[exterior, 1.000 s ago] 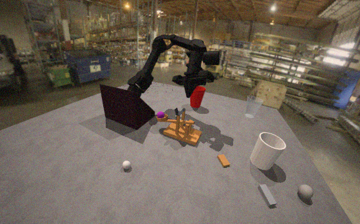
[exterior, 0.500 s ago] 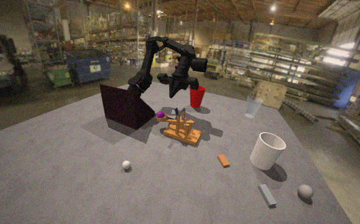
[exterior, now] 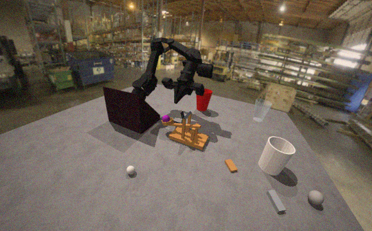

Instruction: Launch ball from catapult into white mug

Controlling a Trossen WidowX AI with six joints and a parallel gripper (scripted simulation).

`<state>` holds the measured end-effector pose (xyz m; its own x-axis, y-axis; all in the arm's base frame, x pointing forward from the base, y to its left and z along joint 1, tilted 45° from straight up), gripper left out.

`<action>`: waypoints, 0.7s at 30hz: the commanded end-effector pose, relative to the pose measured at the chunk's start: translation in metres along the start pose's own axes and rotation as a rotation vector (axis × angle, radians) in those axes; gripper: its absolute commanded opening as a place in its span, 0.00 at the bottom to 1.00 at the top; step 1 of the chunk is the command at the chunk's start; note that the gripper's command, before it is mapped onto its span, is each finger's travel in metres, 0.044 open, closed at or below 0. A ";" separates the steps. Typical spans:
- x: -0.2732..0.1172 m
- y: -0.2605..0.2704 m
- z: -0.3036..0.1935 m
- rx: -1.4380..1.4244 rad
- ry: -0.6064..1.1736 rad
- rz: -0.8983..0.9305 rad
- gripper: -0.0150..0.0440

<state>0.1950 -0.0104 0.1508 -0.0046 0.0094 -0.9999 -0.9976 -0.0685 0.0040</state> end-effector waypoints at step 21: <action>0.028 -0.007 0.028 0.003 0.002 0.004 0.25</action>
<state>0.2001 0.0142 0.1274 -0.0044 0.0089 -1.0000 -0.9976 -0.0690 0.0038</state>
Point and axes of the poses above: the point midway between the two fingers, 35 mm back from their tips, its own x axis out along the fingers, its own y axis across the jaws, z = x × y, the point moved 7 cm from there along -x, back along the fingers, and after that the axes turned 9 degrees about -x, right-handed, at the moved point
